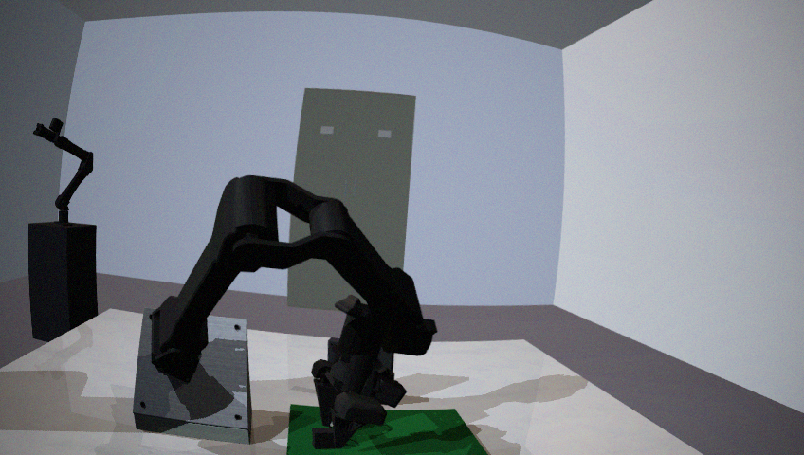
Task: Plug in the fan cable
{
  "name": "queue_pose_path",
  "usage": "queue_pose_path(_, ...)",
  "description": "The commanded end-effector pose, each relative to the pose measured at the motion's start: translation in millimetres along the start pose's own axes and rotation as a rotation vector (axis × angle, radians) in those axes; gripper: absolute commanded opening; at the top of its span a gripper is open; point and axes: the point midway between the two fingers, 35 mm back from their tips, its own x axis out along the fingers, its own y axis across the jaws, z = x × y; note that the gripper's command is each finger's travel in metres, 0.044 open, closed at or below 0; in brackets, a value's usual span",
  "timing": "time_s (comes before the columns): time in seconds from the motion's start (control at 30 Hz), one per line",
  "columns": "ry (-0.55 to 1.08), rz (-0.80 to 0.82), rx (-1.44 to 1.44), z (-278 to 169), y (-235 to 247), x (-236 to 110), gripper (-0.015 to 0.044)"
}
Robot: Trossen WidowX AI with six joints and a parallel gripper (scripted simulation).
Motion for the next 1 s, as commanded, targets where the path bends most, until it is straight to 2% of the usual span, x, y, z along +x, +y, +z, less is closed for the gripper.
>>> queue_pose_path(0.0, -0.001, 0.001, 0.001, 0.2, -0.1, -0.7, 0.0282)
queue_pose_path(0.97, -0.001, 0.001, 0.001, 0.2, -0.1, -0.7, 0.0089)
